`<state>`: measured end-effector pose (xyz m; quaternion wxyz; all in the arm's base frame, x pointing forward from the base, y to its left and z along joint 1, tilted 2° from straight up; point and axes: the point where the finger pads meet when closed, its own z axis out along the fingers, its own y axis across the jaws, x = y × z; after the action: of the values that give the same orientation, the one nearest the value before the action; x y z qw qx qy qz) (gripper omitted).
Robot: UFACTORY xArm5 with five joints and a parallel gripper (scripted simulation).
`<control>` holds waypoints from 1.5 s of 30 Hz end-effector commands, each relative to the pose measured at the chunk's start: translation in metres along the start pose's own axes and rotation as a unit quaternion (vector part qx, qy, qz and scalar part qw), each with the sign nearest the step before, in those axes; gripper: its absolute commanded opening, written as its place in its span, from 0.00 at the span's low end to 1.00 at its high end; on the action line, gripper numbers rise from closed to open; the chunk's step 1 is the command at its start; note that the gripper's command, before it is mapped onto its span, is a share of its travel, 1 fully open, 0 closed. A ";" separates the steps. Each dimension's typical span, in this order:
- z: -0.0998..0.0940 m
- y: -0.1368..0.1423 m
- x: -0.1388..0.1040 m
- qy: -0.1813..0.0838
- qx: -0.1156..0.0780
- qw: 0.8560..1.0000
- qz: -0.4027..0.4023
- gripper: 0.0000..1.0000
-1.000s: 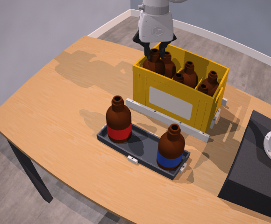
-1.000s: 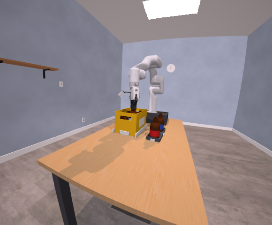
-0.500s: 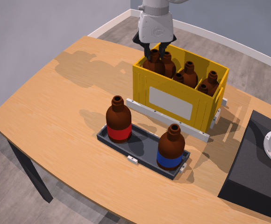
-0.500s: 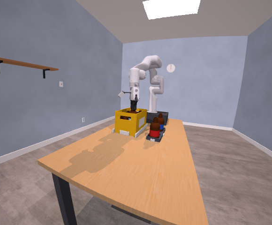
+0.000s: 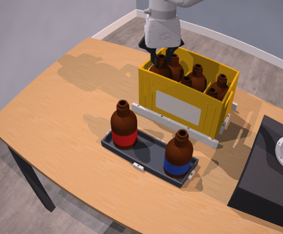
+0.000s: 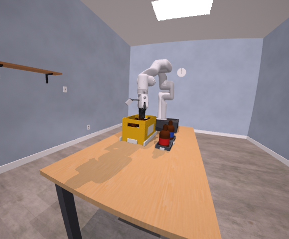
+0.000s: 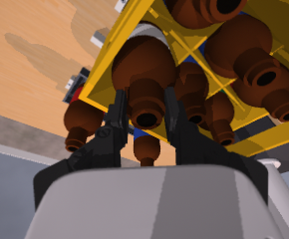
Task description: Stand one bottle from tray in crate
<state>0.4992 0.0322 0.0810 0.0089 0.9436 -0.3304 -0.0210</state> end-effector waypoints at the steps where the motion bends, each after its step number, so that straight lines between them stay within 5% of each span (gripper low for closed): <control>1: 0.003 -0.001 0.001 0.002 0.002 1.000 0.000 0.00; 45: 0.025 0.000 0.002 0.002 0.002 1.000 0.000 0.00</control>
<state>0.4984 0.0311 0.0543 0.0088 0.9436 -0.3304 -0.0209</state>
